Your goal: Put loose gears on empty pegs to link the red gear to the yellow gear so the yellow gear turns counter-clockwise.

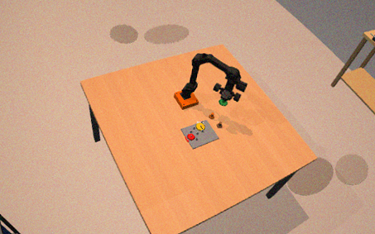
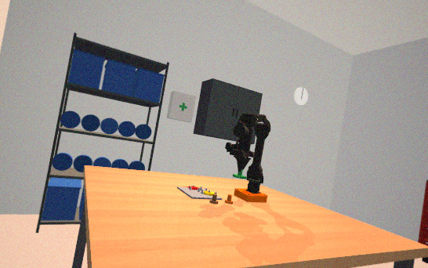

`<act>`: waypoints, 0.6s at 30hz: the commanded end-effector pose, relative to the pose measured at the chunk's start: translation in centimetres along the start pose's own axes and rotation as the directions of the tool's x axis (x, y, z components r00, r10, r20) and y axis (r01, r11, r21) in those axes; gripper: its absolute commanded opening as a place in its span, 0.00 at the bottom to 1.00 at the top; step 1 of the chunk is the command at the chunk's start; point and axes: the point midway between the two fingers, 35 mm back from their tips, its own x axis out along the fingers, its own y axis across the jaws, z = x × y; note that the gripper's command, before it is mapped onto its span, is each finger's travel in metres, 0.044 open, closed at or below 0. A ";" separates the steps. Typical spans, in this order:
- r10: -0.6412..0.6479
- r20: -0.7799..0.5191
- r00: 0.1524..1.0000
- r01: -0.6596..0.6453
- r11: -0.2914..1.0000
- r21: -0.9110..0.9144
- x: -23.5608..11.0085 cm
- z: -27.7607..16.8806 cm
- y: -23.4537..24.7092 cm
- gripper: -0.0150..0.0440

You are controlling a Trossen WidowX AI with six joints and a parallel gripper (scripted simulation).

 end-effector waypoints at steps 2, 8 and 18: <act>0.007 -0.002 1.000 -0.007 1.000 -0.002 0.2 0.9 0.3 0.25; 0.007 -0.002 1.000 -0.007 1.000 -0.003 0.6 2.1 0.6 0.25; 0.006 0.001 1.000 -0.006 1.000 -0.003 1.3 4.1 0.8 0.25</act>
